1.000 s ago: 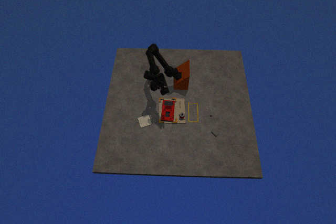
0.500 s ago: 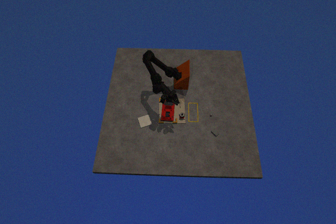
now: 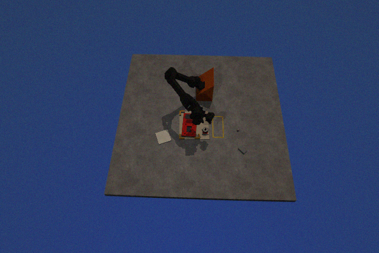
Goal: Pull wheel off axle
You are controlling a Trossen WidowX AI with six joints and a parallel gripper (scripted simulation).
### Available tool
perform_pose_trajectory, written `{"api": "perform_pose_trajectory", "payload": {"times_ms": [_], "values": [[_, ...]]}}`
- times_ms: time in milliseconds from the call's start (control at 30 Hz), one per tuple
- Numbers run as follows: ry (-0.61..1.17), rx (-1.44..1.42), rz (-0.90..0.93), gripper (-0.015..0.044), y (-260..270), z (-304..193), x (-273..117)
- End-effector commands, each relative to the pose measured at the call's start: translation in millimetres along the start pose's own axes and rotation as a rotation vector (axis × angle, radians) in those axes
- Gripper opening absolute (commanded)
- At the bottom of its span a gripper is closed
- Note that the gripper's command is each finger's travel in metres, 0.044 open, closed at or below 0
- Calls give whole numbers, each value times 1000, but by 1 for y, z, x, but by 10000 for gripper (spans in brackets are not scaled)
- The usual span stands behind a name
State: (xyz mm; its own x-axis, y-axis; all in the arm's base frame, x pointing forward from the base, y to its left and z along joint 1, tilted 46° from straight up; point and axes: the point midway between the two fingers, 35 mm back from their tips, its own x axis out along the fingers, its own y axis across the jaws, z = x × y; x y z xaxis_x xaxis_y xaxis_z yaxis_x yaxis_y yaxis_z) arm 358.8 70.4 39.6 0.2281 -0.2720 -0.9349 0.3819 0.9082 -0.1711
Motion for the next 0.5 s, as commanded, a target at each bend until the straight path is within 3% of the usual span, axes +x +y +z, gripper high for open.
{"api": "perform_pose_trajectory", "payload": {"times_ms": [0,233,467], "values": [[46,-152,-209,300,-7,-9,20],[98,-417,-509,300,-15,-15,39],[103,-445,-537,300,-15,-15,41]]}}
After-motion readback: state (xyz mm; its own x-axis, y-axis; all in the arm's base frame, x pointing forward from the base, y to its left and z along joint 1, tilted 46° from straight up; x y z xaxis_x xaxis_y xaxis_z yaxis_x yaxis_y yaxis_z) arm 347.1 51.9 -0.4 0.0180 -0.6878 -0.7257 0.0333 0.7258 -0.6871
